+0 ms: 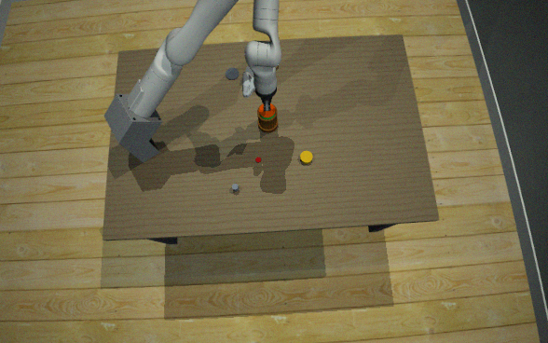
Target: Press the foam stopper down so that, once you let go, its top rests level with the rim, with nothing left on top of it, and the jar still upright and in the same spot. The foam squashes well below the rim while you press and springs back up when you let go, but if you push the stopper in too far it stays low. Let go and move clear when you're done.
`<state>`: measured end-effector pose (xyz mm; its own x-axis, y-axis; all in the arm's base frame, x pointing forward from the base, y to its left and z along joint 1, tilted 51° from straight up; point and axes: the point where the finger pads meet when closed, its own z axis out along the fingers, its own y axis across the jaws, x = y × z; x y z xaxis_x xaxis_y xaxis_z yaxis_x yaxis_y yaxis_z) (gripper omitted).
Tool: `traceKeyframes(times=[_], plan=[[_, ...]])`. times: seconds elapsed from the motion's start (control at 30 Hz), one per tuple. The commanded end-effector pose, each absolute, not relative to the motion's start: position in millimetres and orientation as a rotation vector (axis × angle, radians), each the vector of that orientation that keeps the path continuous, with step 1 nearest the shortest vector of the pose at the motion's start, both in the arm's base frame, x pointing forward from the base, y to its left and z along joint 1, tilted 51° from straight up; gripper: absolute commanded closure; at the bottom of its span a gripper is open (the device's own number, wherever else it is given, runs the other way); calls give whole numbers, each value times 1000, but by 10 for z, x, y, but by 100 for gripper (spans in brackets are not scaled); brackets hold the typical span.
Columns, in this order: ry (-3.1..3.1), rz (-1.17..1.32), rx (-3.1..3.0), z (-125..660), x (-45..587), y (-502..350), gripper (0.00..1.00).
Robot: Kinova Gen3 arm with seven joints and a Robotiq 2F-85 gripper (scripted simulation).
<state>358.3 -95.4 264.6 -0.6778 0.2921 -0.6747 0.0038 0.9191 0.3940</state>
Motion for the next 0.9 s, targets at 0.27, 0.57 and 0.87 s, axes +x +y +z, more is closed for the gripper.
traceKeyframes(times=[0.27, 0.57, 0.87], plan=[[2279, 467, 210, 2602, 3625, -936, 100], [2279, 467, 210, 2505, 3740, -895, 100], [2279, 467, 210, 2458, 3794, -875, 100]])
